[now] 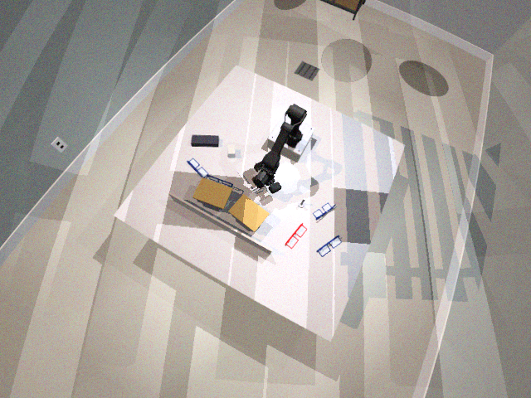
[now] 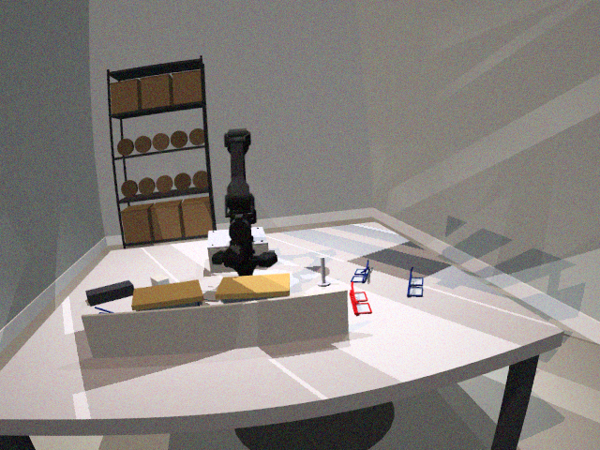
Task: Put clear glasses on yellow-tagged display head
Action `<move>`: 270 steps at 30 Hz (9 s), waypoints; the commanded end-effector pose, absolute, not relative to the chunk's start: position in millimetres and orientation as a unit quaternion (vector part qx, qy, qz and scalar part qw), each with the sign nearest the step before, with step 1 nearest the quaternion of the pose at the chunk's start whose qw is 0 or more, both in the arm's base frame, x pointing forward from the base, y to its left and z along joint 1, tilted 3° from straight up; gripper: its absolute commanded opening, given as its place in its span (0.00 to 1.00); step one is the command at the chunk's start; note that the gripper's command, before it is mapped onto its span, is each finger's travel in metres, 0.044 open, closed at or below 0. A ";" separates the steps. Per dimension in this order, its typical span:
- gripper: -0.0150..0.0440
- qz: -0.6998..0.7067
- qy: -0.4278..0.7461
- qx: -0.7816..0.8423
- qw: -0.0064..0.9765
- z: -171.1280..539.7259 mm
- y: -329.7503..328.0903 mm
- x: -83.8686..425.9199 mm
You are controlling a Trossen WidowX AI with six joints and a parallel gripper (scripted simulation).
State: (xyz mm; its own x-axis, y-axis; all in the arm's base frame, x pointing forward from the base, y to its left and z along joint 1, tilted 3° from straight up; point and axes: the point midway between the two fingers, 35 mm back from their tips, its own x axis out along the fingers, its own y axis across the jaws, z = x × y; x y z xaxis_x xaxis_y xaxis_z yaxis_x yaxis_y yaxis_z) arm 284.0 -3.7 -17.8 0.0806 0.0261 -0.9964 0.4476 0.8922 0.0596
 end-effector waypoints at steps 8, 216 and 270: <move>0.44 -0.148 0.662 0.179 0.713 -18.4 -3.7 283.8; 0.25 0.330 0.402 -0.307 0.797 117.5 -117.2 201.3; 0.25 0.312 0.204 -0.663 0.649 147.9 -157.2 161.1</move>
State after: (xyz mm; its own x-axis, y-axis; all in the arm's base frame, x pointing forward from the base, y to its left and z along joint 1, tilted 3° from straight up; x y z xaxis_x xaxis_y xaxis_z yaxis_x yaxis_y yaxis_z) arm 161.3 -156.9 148.0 0.7244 0.1351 -0.6760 -0.6726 -0.0769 -0.7360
